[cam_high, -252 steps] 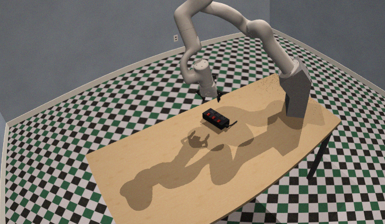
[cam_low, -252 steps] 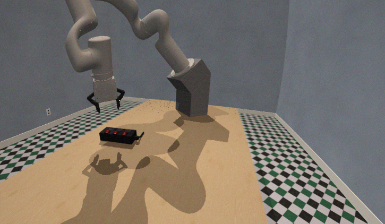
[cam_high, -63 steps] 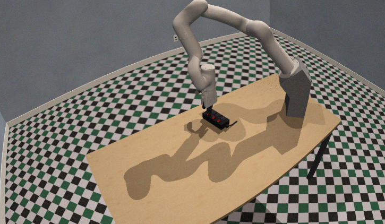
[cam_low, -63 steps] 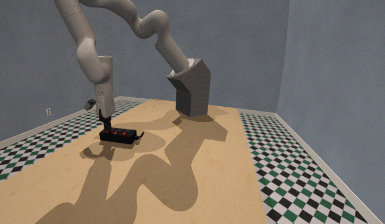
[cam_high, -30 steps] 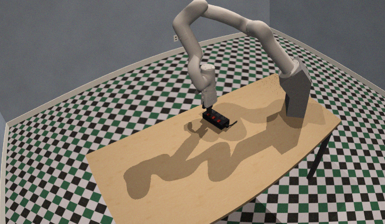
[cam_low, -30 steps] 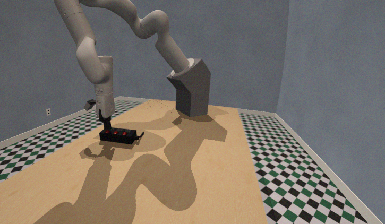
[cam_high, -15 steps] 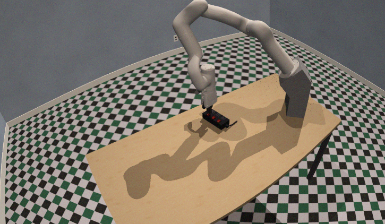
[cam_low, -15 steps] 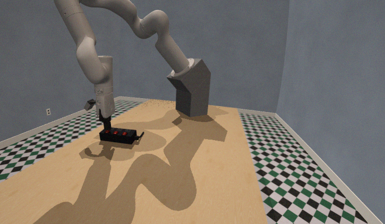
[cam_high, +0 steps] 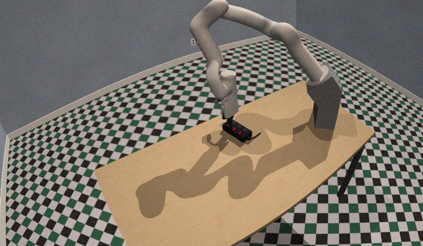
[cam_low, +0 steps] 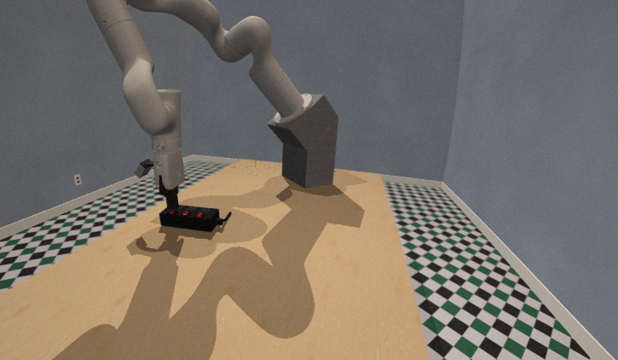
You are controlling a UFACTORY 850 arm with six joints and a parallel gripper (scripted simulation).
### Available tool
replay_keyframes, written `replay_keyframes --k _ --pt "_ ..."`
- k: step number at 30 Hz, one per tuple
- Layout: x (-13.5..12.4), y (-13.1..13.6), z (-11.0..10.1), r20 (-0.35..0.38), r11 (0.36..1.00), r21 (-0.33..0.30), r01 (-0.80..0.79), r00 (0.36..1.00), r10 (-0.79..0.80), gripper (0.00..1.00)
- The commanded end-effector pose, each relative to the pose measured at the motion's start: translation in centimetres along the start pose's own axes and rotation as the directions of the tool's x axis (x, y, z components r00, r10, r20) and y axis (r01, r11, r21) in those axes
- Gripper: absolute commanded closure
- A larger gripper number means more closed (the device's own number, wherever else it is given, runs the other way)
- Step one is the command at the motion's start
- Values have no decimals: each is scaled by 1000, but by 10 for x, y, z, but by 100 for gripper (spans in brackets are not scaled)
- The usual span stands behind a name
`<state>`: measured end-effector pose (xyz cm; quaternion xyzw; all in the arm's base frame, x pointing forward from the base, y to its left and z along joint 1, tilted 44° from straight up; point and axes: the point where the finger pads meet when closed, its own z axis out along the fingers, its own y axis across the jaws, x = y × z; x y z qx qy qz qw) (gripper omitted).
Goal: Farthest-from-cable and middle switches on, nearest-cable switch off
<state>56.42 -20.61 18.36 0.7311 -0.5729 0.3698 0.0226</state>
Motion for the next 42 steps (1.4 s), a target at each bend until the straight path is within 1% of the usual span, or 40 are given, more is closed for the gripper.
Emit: replay_keyframes --k 1,28,42 --pt "0 0 0 0 1000 1 0 1000 0 100" --pt "0 -1 9 0 1000 1 0 1000 0 100" --pt "0 0 9 0 1000 1 0 1000 0 100"
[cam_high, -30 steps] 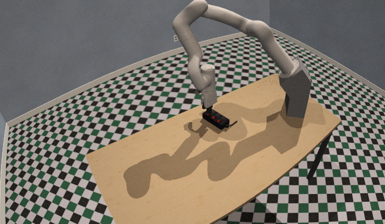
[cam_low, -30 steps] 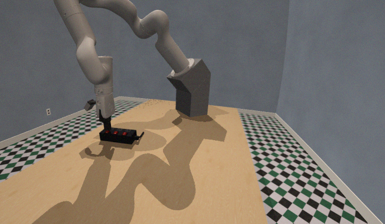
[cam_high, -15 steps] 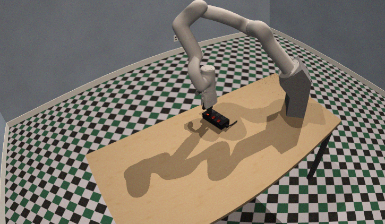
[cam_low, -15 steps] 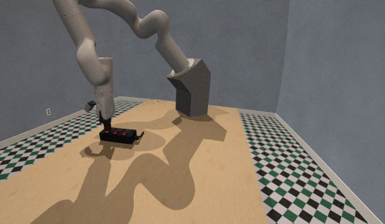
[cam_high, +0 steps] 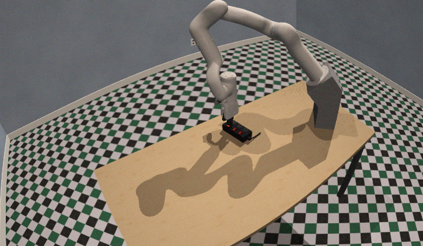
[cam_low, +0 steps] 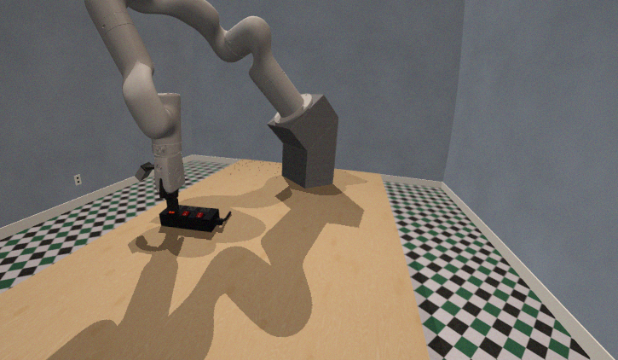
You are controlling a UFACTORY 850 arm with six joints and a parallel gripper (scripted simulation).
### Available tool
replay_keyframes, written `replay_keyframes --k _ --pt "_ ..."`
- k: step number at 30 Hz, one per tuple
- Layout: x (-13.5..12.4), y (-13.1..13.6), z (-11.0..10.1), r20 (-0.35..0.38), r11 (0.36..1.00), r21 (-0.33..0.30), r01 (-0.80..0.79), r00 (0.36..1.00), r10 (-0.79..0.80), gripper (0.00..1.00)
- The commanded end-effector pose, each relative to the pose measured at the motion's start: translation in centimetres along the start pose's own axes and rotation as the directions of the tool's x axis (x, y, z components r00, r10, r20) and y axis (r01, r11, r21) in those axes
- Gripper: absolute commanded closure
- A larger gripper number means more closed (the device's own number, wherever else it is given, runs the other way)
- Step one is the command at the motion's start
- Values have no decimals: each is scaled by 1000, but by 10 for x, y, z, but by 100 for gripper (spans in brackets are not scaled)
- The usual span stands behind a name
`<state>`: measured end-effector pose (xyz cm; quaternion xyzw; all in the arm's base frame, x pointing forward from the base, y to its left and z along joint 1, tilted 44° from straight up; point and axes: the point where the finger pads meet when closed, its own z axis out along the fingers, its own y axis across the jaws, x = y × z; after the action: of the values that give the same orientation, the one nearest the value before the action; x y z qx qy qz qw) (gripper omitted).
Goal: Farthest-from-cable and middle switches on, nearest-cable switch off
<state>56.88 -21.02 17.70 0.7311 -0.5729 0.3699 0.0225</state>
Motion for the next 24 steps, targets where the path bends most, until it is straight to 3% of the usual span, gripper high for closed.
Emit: replay_keyframes --k 1,12,24 --pt "0 -1 0 0 1000 1 0 1000 0 100" --pt "0 -1 -2 0 1000 1 0 1000 0 100" --pt "0 0 -34 0 1000 1 0 1000 0 100"
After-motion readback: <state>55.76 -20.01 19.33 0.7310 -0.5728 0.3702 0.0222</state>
